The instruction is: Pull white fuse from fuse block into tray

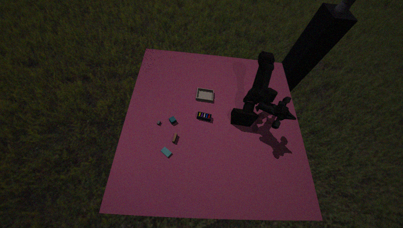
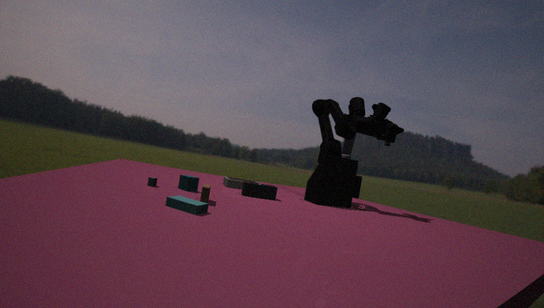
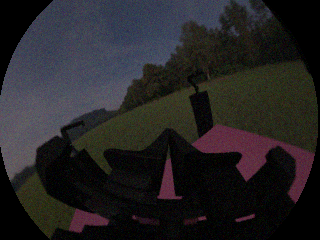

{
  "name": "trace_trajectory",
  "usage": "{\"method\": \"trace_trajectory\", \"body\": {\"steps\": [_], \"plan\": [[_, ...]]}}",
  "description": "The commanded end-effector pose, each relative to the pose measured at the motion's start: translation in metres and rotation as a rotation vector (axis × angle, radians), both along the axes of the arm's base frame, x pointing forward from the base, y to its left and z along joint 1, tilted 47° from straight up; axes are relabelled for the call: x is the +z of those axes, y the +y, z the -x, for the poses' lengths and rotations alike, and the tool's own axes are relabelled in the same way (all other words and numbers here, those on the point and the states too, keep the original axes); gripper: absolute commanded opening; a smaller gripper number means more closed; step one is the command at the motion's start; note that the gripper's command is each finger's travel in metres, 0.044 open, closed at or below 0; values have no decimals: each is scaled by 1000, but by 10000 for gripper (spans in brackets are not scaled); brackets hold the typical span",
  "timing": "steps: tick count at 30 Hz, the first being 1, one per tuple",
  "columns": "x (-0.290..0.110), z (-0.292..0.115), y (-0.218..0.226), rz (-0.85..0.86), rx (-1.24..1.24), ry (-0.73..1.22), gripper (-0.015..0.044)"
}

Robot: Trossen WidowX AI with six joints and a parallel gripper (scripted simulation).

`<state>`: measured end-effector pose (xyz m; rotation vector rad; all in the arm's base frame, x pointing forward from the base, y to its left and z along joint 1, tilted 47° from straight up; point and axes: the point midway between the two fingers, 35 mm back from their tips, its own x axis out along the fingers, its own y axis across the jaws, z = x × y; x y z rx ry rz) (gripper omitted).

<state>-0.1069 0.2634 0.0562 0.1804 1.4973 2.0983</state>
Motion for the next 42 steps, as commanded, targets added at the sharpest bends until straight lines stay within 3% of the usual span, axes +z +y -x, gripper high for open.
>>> {"method": "trace_trajectory", "body": {"steps": [1, 3, 10, 17, 29, 42], "plan": [[-1, -2, 2, 10, -12, 0, 26], [-10, -18, 16, 93, -110, 4, 61], [-57, -120, 61, 508, -637, 60, 61], [-103, -231, 48, 896, -1185, 159, 61], [-139, -363, -74, 1429, -2045, 323, 61], [-107, -407, -256, 1876, -2893, 287, 61]]}}
